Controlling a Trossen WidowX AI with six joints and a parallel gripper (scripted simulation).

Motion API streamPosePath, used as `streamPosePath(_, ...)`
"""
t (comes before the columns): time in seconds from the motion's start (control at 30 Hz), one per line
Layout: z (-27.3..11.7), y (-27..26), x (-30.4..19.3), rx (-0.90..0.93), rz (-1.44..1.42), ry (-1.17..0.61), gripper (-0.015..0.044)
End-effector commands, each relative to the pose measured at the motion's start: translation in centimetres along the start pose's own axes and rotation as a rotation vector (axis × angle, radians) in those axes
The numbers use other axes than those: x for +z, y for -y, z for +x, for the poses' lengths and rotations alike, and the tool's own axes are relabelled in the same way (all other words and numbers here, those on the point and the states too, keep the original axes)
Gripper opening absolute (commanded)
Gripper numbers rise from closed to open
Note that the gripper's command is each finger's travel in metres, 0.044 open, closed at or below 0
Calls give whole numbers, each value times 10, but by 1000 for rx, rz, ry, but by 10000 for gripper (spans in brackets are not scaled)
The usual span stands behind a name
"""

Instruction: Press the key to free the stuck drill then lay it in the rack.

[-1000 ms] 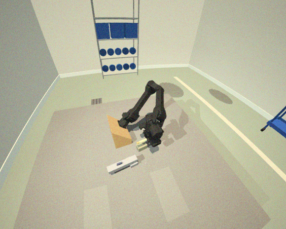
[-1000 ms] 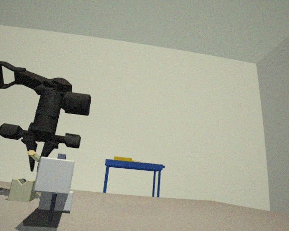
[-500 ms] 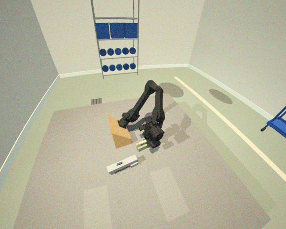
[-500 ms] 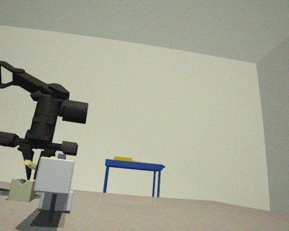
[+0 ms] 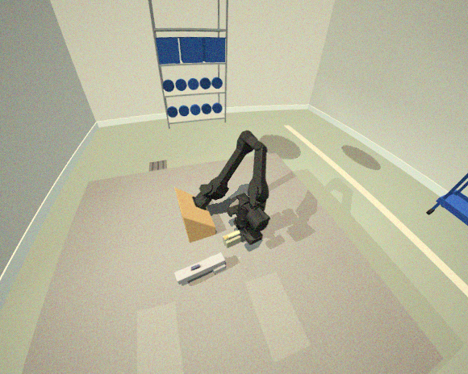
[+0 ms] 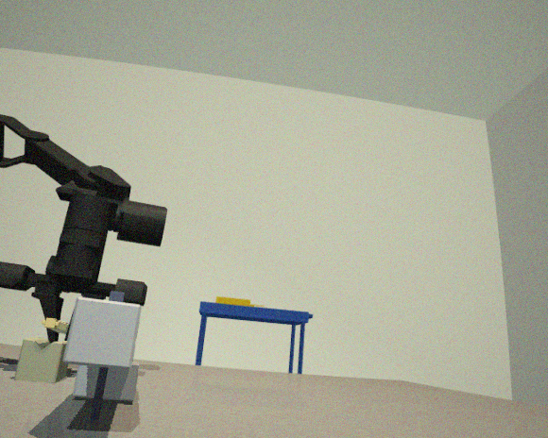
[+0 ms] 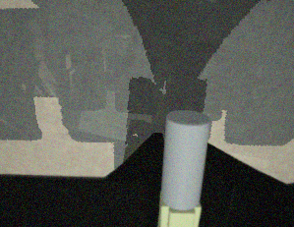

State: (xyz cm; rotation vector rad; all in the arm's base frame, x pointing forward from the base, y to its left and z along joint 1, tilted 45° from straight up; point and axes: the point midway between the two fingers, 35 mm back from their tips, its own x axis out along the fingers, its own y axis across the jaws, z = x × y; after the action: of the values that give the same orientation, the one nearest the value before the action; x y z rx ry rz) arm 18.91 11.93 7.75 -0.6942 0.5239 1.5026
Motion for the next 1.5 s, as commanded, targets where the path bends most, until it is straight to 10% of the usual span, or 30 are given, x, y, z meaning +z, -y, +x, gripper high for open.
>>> streamPosePath(0.0, 5, -1, -1, 4, 7, 1, 0)
streamPosePath(1.47, 23, -6, -4, 4, 7, 2, 0)
